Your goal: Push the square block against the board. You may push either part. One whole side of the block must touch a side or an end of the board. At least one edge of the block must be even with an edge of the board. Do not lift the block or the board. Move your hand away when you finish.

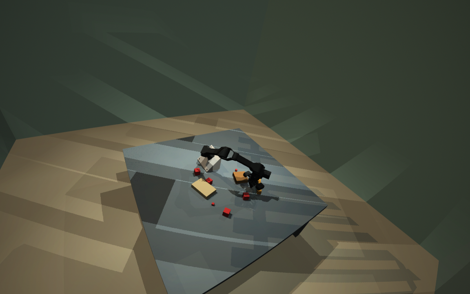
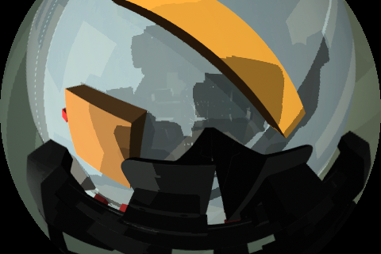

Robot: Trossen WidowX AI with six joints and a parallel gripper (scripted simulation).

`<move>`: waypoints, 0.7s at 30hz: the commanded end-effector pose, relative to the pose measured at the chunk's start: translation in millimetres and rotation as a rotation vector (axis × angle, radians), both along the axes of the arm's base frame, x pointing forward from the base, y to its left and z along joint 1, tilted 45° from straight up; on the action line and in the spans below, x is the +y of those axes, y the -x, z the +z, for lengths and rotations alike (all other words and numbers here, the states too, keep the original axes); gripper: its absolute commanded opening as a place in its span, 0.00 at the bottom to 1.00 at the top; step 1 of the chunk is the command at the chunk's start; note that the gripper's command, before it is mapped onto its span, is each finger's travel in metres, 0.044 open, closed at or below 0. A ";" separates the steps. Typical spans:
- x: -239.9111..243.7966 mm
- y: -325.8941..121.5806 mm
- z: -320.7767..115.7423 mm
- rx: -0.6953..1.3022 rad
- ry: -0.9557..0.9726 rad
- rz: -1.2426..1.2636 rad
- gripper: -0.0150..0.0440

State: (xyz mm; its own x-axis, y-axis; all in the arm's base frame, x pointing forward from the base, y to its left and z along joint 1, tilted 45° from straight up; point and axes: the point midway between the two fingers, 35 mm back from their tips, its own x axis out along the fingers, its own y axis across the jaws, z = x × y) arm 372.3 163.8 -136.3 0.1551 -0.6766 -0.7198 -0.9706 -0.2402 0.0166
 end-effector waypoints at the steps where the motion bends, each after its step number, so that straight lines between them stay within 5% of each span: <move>1: -4.7 -1.2 5.9 0.001 0.003 0.008 0.25; 21: -21.5 -4.5 24.0 0.001 0.003 0.000 0.25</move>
State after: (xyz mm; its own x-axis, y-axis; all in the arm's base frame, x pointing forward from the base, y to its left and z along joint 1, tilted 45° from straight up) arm 377.3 139.0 -113.8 0.1535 -0.6796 -0.7173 -0.9709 -0.2389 0.0186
